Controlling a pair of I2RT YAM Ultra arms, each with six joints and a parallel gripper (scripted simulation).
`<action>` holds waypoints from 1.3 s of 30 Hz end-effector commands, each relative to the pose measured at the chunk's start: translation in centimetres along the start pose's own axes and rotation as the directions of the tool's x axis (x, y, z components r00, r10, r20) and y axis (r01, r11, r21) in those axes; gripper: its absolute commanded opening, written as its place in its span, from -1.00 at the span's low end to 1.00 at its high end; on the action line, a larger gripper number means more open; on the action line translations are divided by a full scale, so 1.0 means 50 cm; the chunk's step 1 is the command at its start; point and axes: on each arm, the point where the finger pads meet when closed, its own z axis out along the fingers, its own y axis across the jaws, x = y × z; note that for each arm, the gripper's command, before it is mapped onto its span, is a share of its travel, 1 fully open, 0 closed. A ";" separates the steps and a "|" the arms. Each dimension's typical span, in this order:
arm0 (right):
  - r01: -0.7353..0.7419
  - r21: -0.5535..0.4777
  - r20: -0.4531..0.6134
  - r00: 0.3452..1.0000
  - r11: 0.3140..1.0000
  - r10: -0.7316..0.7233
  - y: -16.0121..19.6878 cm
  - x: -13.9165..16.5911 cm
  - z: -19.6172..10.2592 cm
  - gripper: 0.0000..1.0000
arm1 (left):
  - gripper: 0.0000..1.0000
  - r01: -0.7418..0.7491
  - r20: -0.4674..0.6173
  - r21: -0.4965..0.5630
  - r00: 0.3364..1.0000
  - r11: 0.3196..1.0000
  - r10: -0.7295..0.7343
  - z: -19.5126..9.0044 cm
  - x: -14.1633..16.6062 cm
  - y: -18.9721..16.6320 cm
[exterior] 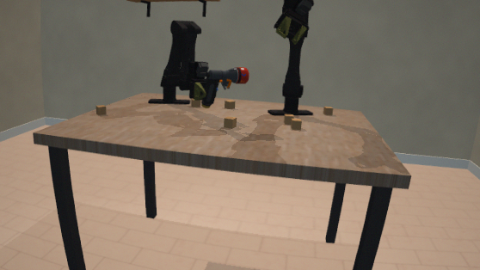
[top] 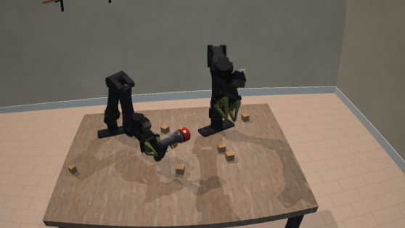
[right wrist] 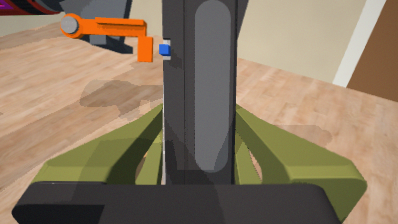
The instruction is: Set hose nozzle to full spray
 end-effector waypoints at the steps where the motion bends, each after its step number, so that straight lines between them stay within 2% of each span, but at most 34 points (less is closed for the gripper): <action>1: -0.040 -0.011 0.163 0.986 0.999 0.041 0.009 -0.098 0.013 -0.29 | -0.26 -0.065 0.140 0.046 0.989 0.997 0.058 -0.030 -0.069 0.010; 7: -0.040 -0.011 0.163 0.986 0.999 0.041 0.009 -0.098 0.013 -0.29 | -0.26 -0.129 0.262 -0.004 0.957 0.992 0.125 -0.059 -0.122 0.074; 9: -0.040 -0.011 0.163 0.986 0.999 0.041 0.009 -0.098 0.013 -0.29 | -0.26 -0.129 0.262 -0.004 0.957 0.992 0.125 -0.059 -0.122 0.074; 12: -0.040 -0.011 0.163 0.986 0.999 0.041 0.009 -0.098 0.013 -0.29 | -0.26 -0.156 0.316 -0.042 0.935 0.987 0.161 -0.076 -0.144 0.107; 24: -0.040 -0.011 0.163 0.986 0.999 0.041 0.009 -0.098 0.013 -0.29 | -0.26 -0.270 0.499 -0.249 0.787 0.930 0.362 -0.177 -0.219 0.230; 26: -0.040 -0.011 0.163 0.986 0.999 0.041 0.009 -0.098 0.013 -0.29 | -0.26 -0.270 0.499 -0.249 0.787 0.930 0.362 -0.177 -0.219 0.230; 30: -0.040 -0.011 0.163 0.986 0.999 0.041 0.009 -0.098 0.013 -0.29 | -0.26 -0.291 0.526 -0.329 0.733 0.898 0.431 -0.211 -0.231 0.266; 32: -0.040 -0.011 0.163 0.986 0.999 0.041 0.009 -0.098 0.013 -0.29 | -0.26 -0.287 0.527 -0.349 0.727 0.892 0.440 -0.219 -0.230 0.279; 35: -0.040 -0.011 0.163 0.986 0.999 0.041 0.009 -0.098 0.013 -0.29 | -0.26 -0.269 0.528 -0.339 0.739 0.902 0.419 -0.222 -0.233 0.277; 37: -0.040 -0.011 0.163 0.986 0.999 0.041 0.009 -0.098 0.013 -0.29 | -0.26 -0.245 0.551 -0.342 0.730 0.907 0.405 -0.247 -0.248 0.273; 39: -0.046 -0.012 0.195 0.980 0.999 0.047 0.008 -0.127 0.009 -0.29 | -0.26 -0.245 0.551 -0.342 0.730 0.907 0.405 -0.243 -0.249 0.275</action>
